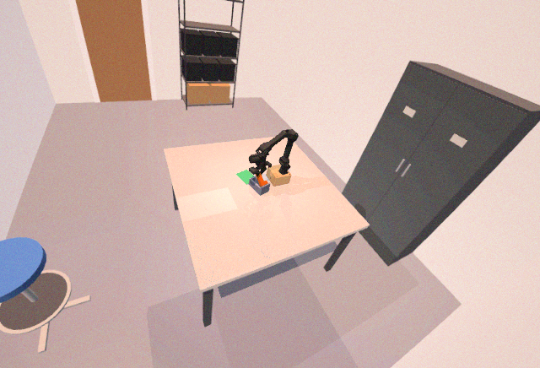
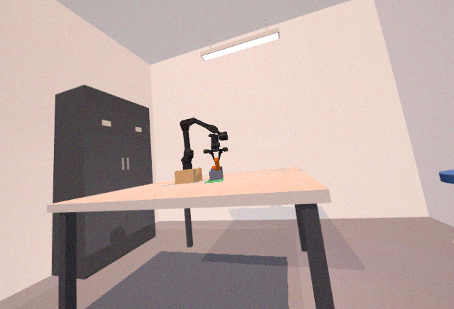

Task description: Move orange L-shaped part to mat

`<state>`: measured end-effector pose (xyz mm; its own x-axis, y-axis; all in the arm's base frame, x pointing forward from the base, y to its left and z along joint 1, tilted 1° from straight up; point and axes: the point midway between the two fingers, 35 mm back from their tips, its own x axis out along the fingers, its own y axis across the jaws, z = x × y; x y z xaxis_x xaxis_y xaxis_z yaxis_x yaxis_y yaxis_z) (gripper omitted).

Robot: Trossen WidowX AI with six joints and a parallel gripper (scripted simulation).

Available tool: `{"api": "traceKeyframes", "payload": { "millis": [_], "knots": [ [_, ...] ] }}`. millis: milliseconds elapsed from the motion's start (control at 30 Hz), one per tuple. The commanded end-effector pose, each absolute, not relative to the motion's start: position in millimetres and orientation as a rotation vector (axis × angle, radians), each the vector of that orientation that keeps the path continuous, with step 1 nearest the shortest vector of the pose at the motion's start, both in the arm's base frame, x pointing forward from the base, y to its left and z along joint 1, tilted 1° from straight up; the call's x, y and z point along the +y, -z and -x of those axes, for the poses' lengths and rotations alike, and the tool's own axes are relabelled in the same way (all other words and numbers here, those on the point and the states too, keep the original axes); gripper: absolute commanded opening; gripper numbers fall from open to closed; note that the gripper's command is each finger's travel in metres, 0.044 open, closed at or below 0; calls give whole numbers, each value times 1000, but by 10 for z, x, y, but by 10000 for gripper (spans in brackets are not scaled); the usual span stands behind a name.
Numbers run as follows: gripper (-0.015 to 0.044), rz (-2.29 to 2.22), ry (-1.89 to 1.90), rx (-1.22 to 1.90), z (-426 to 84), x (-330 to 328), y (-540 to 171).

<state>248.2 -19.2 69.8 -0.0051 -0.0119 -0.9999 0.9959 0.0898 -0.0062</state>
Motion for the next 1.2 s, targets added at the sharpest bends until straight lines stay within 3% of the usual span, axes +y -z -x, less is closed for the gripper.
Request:
{"api": "traceKeyframes", "payload": {
  "millis": [0, 667, 1167],
  "knots": [
    [0, -1143, 1146, 1240, -2498, -183, -798],
    [0, -1143, 1146, 1240, -2496, -201, -972],
    [0, -1140, 1148, 1237, -2483, -751, -936]
  ]
}}
